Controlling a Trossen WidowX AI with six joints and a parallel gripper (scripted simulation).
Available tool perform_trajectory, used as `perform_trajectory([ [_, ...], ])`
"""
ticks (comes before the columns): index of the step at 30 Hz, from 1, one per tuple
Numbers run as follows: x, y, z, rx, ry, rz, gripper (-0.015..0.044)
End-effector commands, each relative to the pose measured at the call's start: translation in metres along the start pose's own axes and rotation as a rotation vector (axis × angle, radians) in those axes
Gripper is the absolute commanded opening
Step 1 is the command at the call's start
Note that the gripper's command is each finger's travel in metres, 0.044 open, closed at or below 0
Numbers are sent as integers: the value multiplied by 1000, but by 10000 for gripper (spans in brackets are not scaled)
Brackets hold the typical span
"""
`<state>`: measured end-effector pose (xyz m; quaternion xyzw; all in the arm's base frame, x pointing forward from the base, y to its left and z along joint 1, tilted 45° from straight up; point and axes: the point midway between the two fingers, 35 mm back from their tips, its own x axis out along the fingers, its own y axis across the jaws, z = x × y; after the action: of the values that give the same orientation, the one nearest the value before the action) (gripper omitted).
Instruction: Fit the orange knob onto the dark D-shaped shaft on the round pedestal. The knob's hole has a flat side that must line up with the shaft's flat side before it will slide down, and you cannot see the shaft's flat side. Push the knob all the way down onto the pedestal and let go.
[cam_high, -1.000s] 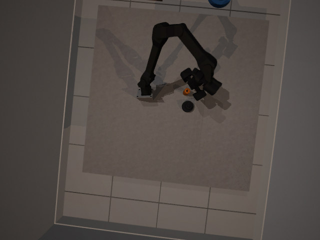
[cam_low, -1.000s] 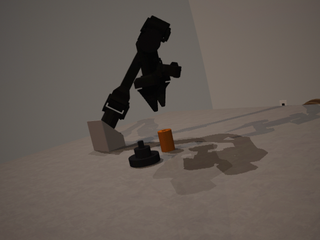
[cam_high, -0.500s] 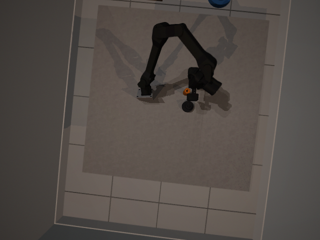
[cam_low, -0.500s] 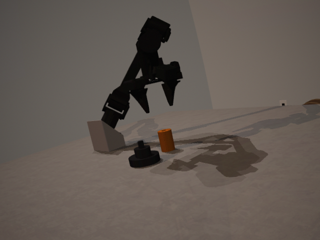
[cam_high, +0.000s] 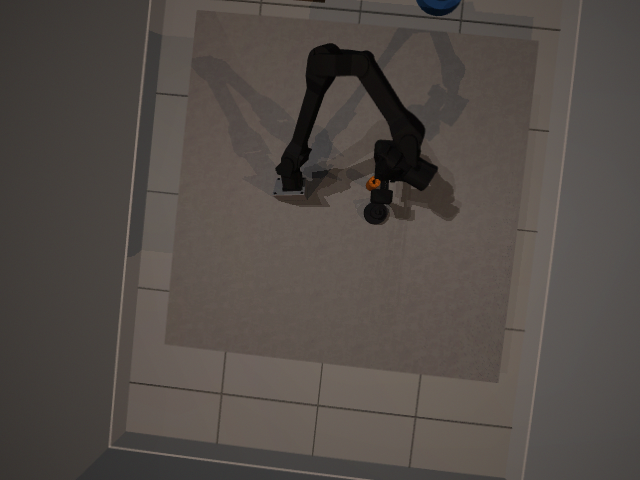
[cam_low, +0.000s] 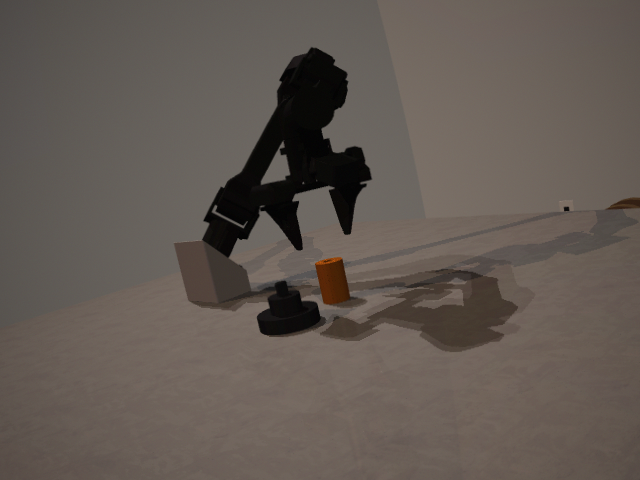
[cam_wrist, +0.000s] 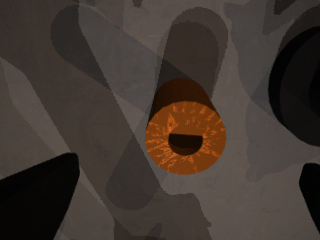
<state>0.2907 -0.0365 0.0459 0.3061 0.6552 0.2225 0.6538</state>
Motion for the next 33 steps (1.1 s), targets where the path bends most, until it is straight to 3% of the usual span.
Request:
perform_trajectory([
  [1, 13, 1, -1, 6, -2, 6, 440],
  [33, 61, 1, 1, 6, -2, 5, 440],
])
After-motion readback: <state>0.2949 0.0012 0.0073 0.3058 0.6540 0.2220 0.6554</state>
